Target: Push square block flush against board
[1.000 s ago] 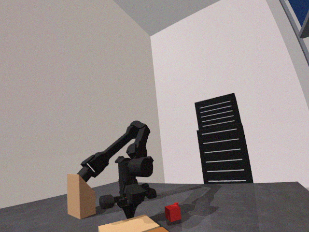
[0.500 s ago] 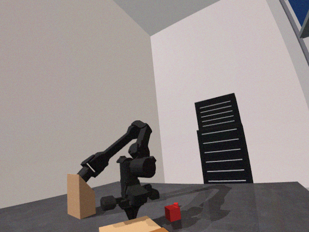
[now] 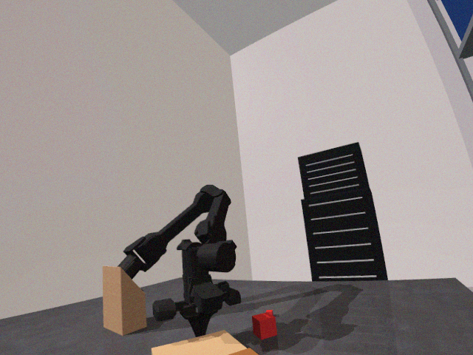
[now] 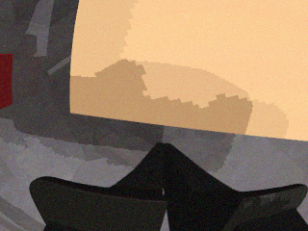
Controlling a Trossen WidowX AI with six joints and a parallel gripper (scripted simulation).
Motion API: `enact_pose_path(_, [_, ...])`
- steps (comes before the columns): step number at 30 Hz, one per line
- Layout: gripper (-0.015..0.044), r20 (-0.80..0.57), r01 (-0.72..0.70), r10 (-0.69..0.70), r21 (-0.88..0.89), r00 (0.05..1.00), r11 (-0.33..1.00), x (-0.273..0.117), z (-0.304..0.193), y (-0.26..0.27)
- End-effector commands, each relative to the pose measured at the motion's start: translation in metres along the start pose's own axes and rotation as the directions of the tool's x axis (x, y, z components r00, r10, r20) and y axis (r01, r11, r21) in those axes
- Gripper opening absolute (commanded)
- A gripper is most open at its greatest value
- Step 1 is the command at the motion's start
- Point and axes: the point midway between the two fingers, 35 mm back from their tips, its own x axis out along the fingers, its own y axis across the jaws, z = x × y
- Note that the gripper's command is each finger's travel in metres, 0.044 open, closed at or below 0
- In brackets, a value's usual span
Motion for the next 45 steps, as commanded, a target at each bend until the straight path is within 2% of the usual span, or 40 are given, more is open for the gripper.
enact_pose_path(1, [0.0000, 0.002, -0.001, 0.001, 0.000, 1.000, 1.000, 0.000, -0.008, 0.001])
enact_pose_path(17, [0.0000, 0.001, -0.001, 0.001, 0.001, 1.000, 1.000, 0.001, -0.032, 0.000])
enact_pose_path(19, [0.0000, 0.000, 0.003, -0.003, 0.001, 1.000, 1.000, -0.008, -0.027, -0.001])
enact_pose_path(23, [0.0000, 0.001, -0.001, 0.001, 0.001, 1.000, 1.000, -0.053, -0.029, -0.001])
enact_pose_path(31, [0.0000, 0.004, -0.006, 0.006, 0.002, 1.000, 1.000, -0.050, -0.027, -0.001])
enact_pose_path(38, [0.0000, 0.015, 0.013, -0.010, -0.200, 1.000, 0.980, -0.055, -0.004, -0.018])
enact_pose_path(45, [0.0000, 0.019, 0.023, -0.016, -0.423, 1.000, 0.906, -0.058, 0.019, -0.038])
